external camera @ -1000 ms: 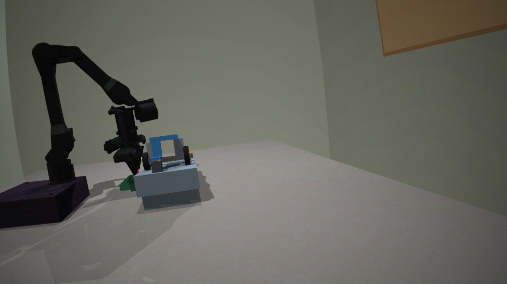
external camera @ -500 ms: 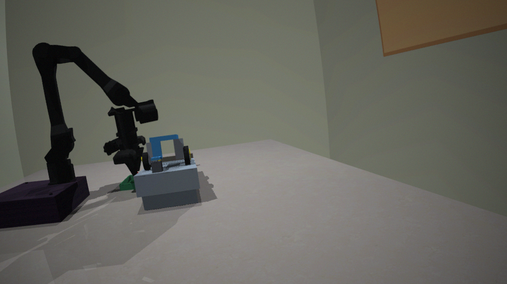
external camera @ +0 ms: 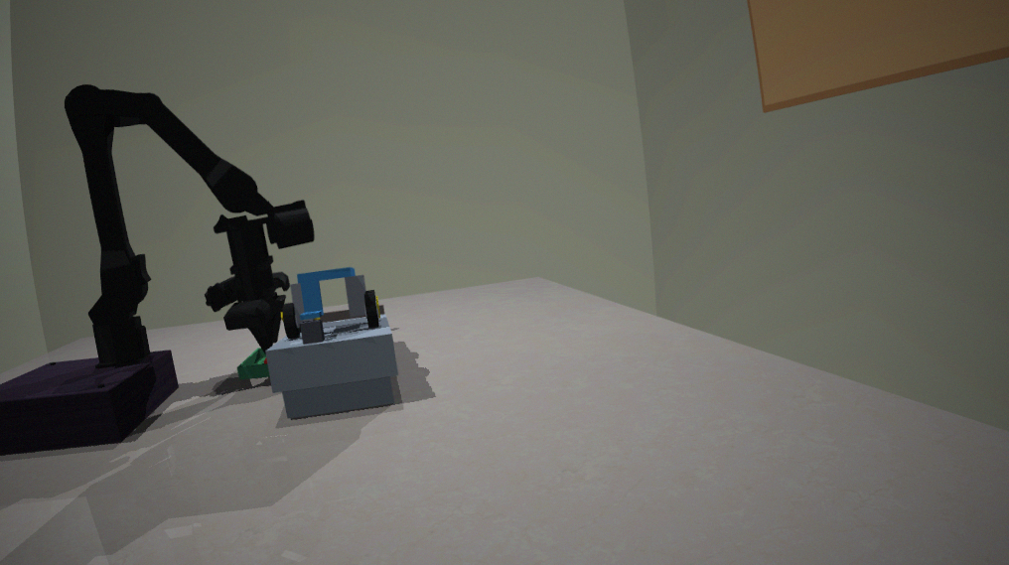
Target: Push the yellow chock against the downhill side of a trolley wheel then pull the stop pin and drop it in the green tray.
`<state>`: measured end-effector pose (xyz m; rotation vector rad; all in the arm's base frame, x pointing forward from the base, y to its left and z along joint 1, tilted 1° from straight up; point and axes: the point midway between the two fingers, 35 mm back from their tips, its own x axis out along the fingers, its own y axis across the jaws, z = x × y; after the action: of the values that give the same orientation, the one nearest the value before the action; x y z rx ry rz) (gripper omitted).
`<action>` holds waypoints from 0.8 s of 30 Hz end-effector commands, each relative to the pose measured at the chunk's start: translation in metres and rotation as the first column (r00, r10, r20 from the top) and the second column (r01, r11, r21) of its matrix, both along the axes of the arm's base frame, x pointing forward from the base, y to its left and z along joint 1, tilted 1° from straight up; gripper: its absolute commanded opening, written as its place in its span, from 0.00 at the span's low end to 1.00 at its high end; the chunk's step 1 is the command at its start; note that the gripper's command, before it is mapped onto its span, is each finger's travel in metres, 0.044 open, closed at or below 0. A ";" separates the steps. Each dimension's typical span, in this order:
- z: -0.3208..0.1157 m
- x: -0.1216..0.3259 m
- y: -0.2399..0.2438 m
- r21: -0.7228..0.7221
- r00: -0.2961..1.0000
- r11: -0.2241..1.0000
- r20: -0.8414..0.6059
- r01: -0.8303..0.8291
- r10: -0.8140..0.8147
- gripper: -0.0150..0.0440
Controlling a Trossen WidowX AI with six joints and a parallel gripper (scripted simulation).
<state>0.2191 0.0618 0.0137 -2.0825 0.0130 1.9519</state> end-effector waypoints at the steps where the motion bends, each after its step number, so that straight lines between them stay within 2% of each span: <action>1: 0.000 0.000 0.000 0.000 1.000 1.000 0.000 0.000 0.000 0.67; 5: 0.000 0.000 0.000 0.000 1.000 1.000 0.000 0.000 0.000 0.83; 10: 0.001 0.000 0.000 0.000 1.000 1.000 0.000 0.000 0.000 0.83; 15: 0.020 -0.004 -0.001 0.001 1.000 1.000 -0.006 -0.004 0.004 0.83; 19: 0.030 -0.006 -0.002 0.001 1.000 1.000 -0.006 -0.005 0.005 1.00; 24: 0.045 -0.009 -0.002 0.001 1.000 1.000 -0.006 -0.005 0.005 1.00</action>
<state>0.2103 0.0592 0.0486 -2.0689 0.0190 1.9691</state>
